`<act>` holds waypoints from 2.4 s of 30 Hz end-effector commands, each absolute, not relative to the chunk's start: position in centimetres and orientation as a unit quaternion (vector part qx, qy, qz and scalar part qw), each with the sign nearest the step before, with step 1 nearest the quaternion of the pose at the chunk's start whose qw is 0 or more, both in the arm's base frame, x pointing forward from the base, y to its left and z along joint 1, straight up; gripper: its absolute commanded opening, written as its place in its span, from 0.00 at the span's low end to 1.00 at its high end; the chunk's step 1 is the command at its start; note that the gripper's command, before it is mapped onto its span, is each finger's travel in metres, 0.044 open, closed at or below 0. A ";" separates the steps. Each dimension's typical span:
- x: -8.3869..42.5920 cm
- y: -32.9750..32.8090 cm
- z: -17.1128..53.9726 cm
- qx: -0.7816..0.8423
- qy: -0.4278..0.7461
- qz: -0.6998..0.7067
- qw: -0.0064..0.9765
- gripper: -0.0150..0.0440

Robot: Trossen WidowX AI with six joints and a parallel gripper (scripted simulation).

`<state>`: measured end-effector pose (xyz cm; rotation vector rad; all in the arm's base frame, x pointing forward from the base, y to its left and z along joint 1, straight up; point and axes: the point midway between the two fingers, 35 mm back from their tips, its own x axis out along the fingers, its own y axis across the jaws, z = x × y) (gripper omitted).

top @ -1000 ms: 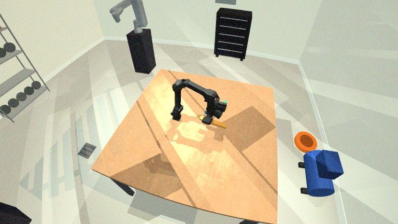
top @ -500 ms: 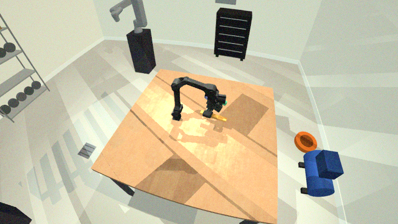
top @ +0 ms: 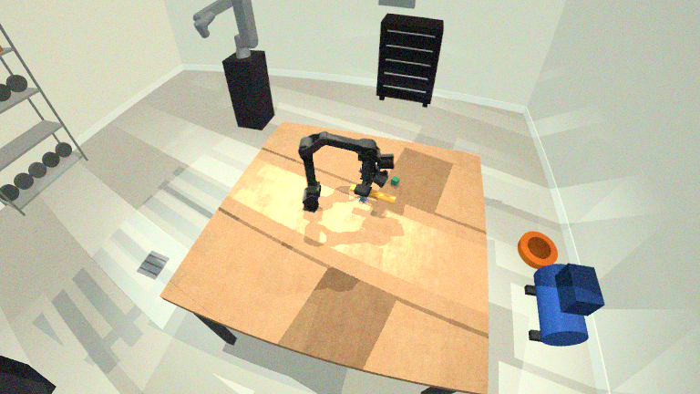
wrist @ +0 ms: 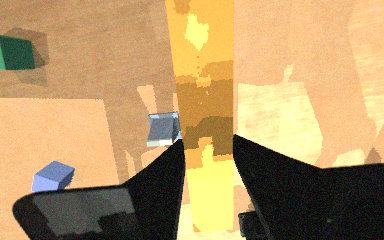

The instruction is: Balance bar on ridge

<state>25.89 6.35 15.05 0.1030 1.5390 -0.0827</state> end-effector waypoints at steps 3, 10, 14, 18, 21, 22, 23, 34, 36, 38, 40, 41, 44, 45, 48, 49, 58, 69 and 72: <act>24.4 8.2 14.8 0.045 0.698 -0.038 0.714 0.25; 22.8 10.3 14.7 0.043 0.699 -0.035 0.713 0.25; 21.7 11.4 14.6 0.042 0.699 -0.033 0.713 0.25; 20.9 12.2 14.6 0.041 0.700 -0.032 0.713 0.25; 20.9 12.2 14.4 0.041 0.700 -0.032 0.713 0.25; 20.9 12.2 14.3 0.041 0.700 -0.032 0.713 0.25; 20.9 12.2 14.2 0.041 0.700 -0.032 0.713 0.25; 20.9 12.3 12.4 0.041 0.700 -0.032 0.713 0.25; 20.9 12.3 12.1 0.041 0.700 -0.032 0.713 0.25; 20.9 12.3 11.8 0.041 0.700 -0.032 0.713 0.25; 20.9 12.3 11.4 0.041 0.700 -0.032 0.713 0.25; 20.9 12.3 11.3 0.041 0.700 -0.032 0.713 0.25; 20.9 12.3 10.8 0.041 0.700 -0.032 0.713 0.25; 20.9 12.3 10.6 0.041 0.700 -0.032 0.713 0.25; 20.9 12.2 10.2 0.041 0.700 -0.032 0.713 0.25; 20.9 12.2 10.2 0.041 0.700 -0.032 0.713 0.25; 20.9 12.2 10.3 0.041 0.700 -0.032 0.713 0.25; 20.9 12.2 10.3 0.041 0.700 -0.032 0.713 0.25; 20.9 12.2 10.3 0.041 0.700 -0.032 0.713 0.25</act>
